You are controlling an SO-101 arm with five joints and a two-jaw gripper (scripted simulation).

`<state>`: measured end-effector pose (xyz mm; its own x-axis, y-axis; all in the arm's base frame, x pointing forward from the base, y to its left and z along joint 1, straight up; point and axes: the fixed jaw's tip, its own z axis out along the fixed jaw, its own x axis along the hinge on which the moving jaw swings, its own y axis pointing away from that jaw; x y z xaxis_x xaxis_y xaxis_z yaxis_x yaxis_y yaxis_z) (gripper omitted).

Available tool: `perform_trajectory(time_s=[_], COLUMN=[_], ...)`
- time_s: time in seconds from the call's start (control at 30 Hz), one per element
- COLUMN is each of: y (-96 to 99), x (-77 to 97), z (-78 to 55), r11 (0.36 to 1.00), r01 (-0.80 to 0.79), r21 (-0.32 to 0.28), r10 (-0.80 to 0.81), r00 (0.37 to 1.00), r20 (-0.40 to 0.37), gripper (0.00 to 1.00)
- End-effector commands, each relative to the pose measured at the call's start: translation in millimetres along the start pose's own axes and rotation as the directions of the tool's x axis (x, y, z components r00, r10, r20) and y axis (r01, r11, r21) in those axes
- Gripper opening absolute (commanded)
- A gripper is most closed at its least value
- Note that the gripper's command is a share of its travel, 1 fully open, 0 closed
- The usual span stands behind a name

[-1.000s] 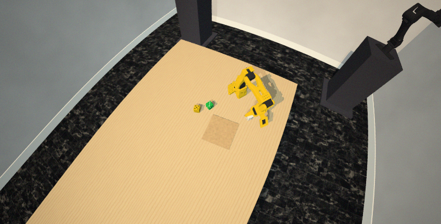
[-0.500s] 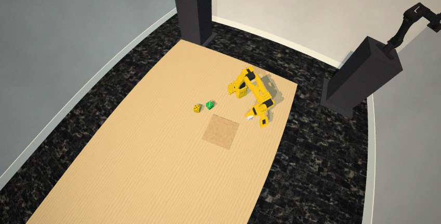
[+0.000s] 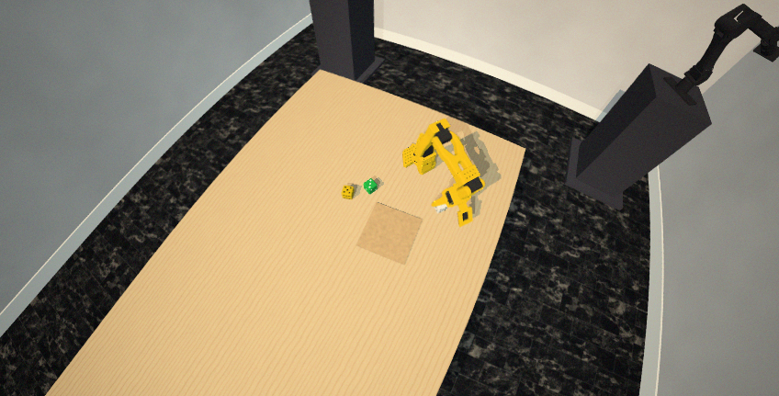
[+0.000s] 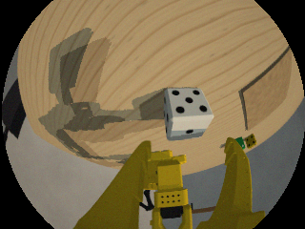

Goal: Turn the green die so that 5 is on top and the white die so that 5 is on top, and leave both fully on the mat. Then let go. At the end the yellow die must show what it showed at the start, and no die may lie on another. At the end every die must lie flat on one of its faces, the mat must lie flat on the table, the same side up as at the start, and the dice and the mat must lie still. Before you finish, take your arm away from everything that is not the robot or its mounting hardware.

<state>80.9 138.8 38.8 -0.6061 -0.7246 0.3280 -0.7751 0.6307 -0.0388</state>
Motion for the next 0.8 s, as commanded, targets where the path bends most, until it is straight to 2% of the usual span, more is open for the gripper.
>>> perform_trajectory(time_s=[0.0,0.43,0.77], y=[2.0,2.6,2.8], x=[-5.4,-10.7,-12.3], z=[-3.0,11.6,17.0], r11=[1.000,1.000,1.000], r01=[-0.002,0.000,0.001], r21=[-0.003,0.002,0.003], r10=[0.002,0.000,-0.001], r00=[0.999,1.000,1.000], r20=[0.035,-0.001,-0.013], gripper=[0.35,0.35,0.35])
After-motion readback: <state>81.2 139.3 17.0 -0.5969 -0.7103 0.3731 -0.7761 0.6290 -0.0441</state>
